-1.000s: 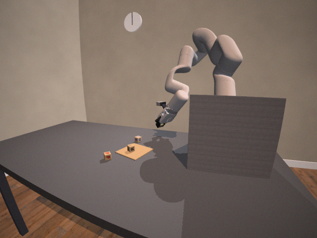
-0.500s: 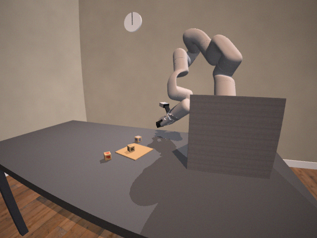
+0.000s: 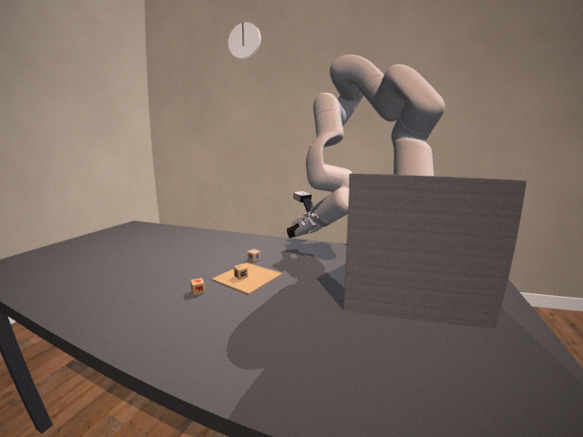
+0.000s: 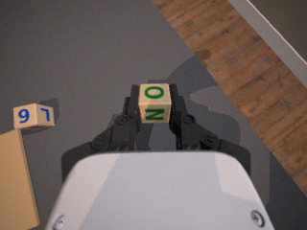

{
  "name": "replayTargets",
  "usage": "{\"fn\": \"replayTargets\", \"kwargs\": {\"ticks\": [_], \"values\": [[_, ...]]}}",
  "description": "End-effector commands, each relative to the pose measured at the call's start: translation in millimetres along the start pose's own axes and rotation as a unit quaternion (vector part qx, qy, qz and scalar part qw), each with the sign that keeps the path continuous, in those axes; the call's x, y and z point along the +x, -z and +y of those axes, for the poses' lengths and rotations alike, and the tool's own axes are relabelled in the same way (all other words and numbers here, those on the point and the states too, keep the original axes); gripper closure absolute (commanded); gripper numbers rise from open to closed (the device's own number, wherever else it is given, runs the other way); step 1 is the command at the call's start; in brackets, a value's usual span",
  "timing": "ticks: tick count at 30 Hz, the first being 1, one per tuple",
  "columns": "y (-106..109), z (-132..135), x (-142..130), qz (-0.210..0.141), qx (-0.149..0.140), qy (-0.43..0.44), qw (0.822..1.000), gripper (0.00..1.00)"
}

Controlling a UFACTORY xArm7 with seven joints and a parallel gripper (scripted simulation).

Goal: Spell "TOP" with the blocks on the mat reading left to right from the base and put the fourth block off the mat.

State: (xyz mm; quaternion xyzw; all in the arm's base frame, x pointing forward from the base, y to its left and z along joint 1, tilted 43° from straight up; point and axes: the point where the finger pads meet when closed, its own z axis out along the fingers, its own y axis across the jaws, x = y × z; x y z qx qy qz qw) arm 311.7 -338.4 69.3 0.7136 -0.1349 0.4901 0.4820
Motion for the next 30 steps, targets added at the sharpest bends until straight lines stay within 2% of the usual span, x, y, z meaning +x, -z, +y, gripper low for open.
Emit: {"fn": "replayTargets", "kwargs": {"ticks": [1,13,30], "values": [[-7.4,-1.0,-11.0,0.001,0.000,0.000,1.000,0.73],[-19.3,-1.3,-30.1,0.001,0.000,0.000,1.000,0.73],[-19.8,-1.3,-31.0,0.001,0.000,0.000,1.000,0.73]]}}
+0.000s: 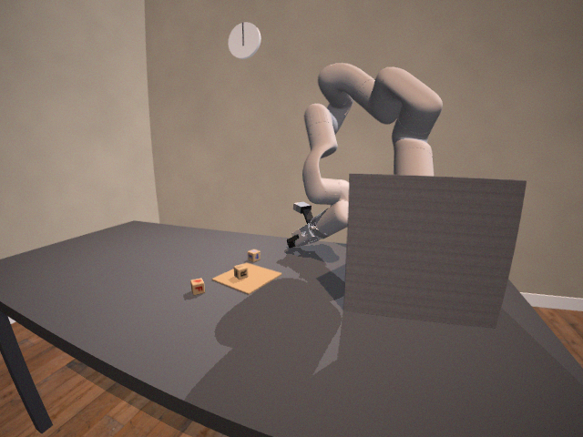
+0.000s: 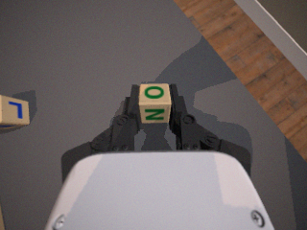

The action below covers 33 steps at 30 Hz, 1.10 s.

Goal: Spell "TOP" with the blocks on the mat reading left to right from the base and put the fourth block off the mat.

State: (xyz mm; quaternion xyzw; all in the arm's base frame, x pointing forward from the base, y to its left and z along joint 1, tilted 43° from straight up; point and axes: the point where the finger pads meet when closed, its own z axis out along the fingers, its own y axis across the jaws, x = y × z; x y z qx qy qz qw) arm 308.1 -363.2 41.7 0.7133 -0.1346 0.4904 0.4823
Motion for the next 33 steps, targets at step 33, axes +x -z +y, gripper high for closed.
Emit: {"fn": "replayTargets", "kwargs": {"ticks": [33], "values": [[0.0,-0.7,0.6,0.001,0.001,0.000,1.000,0.57]]}}
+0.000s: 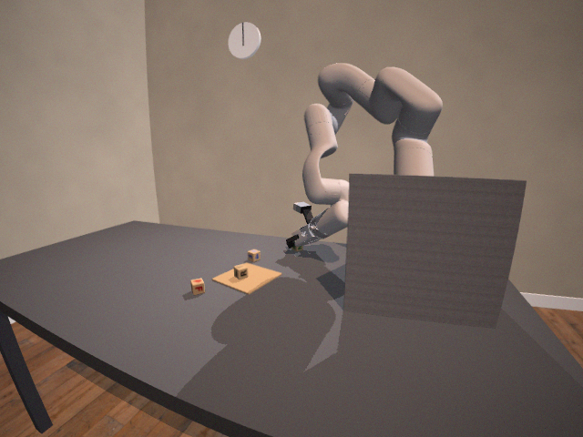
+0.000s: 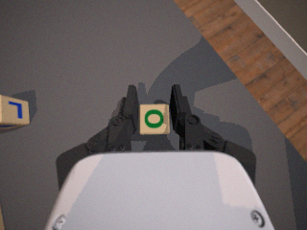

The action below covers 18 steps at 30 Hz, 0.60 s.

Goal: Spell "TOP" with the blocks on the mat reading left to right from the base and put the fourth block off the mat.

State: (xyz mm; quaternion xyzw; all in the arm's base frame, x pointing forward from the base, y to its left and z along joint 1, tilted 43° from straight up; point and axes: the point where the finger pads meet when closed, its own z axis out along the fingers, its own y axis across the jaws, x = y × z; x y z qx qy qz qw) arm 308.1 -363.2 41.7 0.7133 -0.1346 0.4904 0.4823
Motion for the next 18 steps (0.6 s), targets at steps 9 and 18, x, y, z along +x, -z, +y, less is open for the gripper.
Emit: {"fn": "replayTargets", "kwargs": {"ticks": [9,18], "values": [[0.1,-0.7,0.6,0.001,0.001,0.000,1.000,0.53],[0.1,-0.7,0.6,0.001,0.001,0.000,1.000,0.53]]}}
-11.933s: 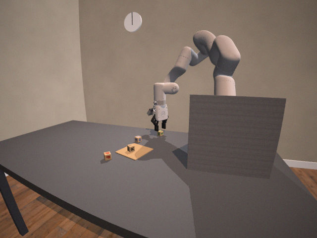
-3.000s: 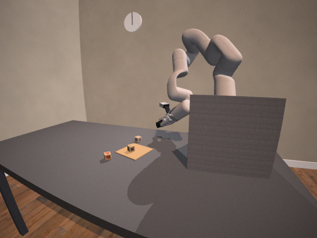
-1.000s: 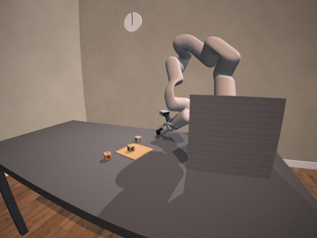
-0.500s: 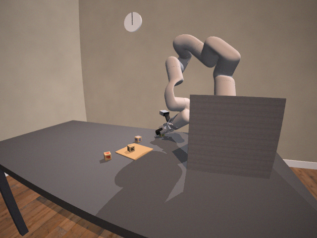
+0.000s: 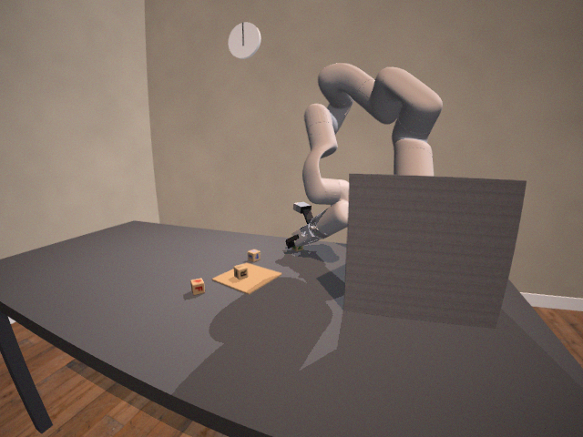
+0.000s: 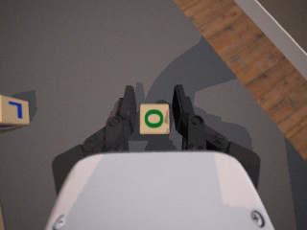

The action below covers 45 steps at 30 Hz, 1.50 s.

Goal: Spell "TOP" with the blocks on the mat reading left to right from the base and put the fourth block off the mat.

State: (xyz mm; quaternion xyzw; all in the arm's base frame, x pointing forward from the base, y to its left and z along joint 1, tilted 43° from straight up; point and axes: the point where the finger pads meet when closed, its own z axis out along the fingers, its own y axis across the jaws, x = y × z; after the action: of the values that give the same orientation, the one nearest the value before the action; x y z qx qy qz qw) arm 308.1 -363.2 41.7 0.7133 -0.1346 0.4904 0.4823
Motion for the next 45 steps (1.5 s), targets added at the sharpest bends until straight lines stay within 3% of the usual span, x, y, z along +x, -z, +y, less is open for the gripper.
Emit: {"fn": "replayTargets", "kwargs": {"ticks": [1,32,45], "values": [[0.0,-0.7,0.6,0.001,0.001,0.000,1.000,0.53],[0.5,-0.7,1.4,0.001,0.001,0.000,1.000,0.53],[21.4,-0.6,34.8,0.001,0.001,0.000,1.000,0.53]]}}
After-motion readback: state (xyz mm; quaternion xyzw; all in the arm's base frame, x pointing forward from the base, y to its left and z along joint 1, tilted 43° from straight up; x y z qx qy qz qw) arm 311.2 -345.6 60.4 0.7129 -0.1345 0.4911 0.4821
